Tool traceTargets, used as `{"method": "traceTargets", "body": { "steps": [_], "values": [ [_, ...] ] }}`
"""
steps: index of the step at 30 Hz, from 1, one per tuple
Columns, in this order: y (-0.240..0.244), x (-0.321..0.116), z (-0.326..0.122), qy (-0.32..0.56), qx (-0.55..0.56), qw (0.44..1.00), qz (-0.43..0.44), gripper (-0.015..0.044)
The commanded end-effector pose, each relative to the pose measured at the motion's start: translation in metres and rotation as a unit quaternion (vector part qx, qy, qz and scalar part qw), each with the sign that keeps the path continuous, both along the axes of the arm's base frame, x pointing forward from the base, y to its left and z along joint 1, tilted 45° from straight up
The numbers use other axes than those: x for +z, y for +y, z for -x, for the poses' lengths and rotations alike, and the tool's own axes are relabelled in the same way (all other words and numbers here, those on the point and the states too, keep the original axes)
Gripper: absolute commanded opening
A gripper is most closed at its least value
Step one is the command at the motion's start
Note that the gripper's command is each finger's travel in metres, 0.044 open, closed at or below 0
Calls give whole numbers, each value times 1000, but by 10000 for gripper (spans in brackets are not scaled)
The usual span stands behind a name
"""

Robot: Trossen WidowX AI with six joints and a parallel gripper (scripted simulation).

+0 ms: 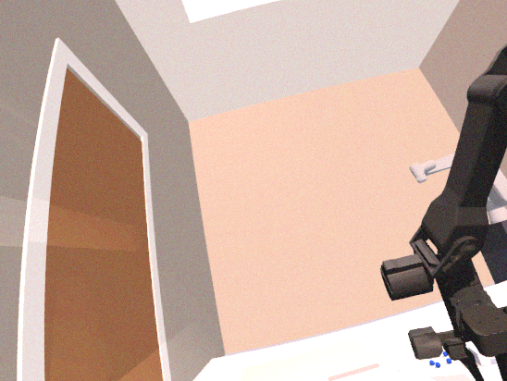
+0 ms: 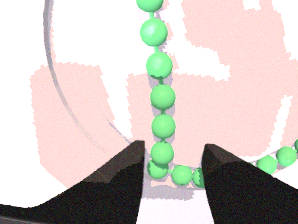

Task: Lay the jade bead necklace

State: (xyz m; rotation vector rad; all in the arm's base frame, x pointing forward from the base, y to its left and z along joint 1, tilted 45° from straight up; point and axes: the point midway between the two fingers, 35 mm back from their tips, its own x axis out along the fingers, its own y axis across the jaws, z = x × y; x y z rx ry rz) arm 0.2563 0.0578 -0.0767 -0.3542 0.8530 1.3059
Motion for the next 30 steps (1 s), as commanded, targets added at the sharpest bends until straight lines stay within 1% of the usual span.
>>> {"method": "traceTargets", "body": {
  "steps": [1, 7, 11, 12, 30],
  "values": [
    [3, -3, 5, 8, -2, 1000, -3, 120],
    [3, -3, 5, 8, -2, 1000, -3, 120],
    [2, -2, 2, 4, 0, 1000, -1, 15],
    [2, -2, 2, 4, 0, 1000, -1, 0],
    [2, -2, 2, 4, 0, 1000, -1, 0]
  ]
}}
